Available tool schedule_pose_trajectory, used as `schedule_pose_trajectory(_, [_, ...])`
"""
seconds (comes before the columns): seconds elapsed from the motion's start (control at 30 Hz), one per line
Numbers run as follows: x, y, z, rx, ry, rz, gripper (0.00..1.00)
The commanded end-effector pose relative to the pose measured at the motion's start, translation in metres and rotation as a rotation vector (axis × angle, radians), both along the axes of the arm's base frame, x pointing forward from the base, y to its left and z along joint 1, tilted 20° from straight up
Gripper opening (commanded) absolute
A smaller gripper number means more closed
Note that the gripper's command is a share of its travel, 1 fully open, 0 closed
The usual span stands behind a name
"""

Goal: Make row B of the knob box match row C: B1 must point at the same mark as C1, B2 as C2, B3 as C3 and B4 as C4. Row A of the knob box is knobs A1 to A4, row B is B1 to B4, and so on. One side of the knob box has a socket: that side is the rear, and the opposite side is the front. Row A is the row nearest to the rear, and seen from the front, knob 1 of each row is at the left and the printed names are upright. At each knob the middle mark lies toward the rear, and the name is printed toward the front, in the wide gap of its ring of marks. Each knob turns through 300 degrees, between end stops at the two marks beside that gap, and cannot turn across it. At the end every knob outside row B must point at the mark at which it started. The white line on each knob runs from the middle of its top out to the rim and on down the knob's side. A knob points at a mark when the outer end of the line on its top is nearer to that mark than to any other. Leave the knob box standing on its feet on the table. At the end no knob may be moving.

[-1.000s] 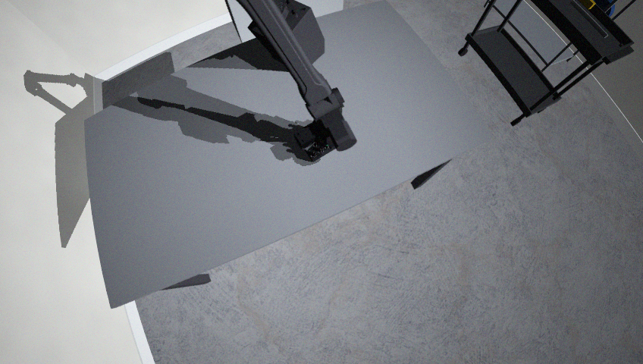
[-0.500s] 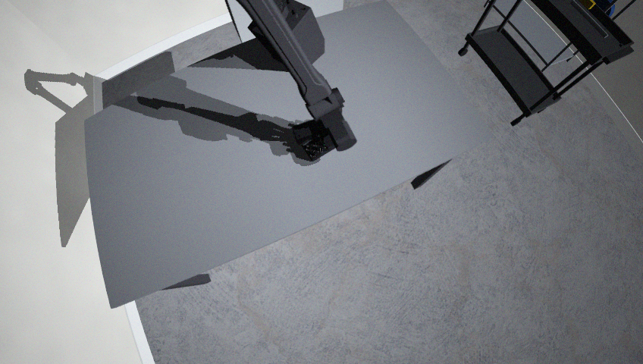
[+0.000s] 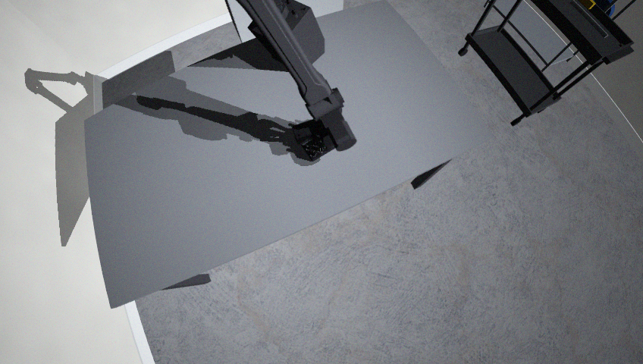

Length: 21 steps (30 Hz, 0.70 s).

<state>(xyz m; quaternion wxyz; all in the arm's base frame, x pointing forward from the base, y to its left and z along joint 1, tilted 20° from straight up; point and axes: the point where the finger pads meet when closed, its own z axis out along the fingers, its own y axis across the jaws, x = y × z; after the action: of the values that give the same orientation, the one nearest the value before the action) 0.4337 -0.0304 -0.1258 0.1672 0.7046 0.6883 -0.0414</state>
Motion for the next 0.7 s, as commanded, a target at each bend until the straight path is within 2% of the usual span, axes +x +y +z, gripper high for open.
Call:
schedule_pose_trajectory(0.0, [0.007,-0.007,-0.002,-0.001,-0.015,-0.03,0.19])
schedule_pose_trajectory(0.53, [0.005,-0.007,-0.002,-0.001,-0.007,-0.03,0.19])
schedule_pose_trajectory(0.67, [0.004,-0.001,0.016,-0.001,-0.022,-0.02,0.19])
